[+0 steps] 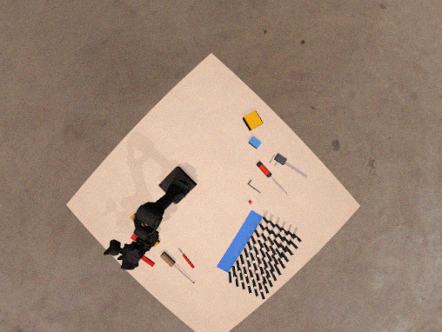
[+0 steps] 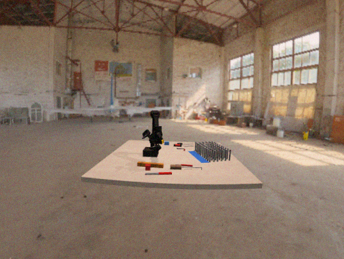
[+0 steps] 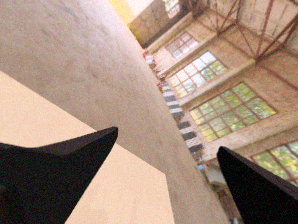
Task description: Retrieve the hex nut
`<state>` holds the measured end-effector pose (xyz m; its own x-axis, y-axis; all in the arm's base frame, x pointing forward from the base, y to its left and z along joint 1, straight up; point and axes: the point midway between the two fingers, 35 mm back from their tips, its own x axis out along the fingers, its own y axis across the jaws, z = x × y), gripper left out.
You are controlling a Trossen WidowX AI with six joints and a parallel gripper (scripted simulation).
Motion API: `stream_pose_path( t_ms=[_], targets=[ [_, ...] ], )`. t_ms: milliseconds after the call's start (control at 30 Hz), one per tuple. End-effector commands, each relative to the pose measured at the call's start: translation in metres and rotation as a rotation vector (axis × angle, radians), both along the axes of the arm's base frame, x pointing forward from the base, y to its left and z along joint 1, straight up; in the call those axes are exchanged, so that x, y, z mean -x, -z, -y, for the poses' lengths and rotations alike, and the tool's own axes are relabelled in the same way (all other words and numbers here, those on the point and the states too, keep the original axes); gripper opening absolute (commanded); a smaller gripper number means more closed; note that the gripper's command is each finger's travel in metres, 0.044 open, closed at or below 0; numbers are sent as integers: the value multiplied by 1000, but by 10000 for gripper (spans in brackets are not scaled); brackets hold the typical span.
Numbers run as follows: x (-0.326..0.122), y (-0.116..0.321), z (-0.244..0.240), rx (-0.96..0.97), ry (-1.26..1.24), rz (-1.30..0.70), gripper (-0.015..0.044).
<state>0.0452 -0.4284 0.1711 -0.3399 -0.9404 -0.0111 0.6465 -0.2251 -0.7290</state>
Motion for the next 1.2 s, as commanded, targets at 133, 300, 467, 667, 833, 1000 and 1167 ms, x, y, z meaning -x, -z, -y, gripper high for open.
stream_pose_path(
  t_ms=[133, 300, 467, 667, 833, 1000, 1167],
  targets=[
    [-137, 16, -32, -87, -487, 170, 440],
    [-207, 27, -74, -179, -740, 249, 440],
    [-266, 37, -127, -306, -981, 351, 440],
    [-323, 51, -213, -538, -1266, 490, 440],
    [-350, 60, -294, -787, -1463, 584, 440],
    [-358, 66, -366, -1039, -1594, 639, 440],
    [-358, 66, -369, -1050, -1599, 640, 440]
  ],
)
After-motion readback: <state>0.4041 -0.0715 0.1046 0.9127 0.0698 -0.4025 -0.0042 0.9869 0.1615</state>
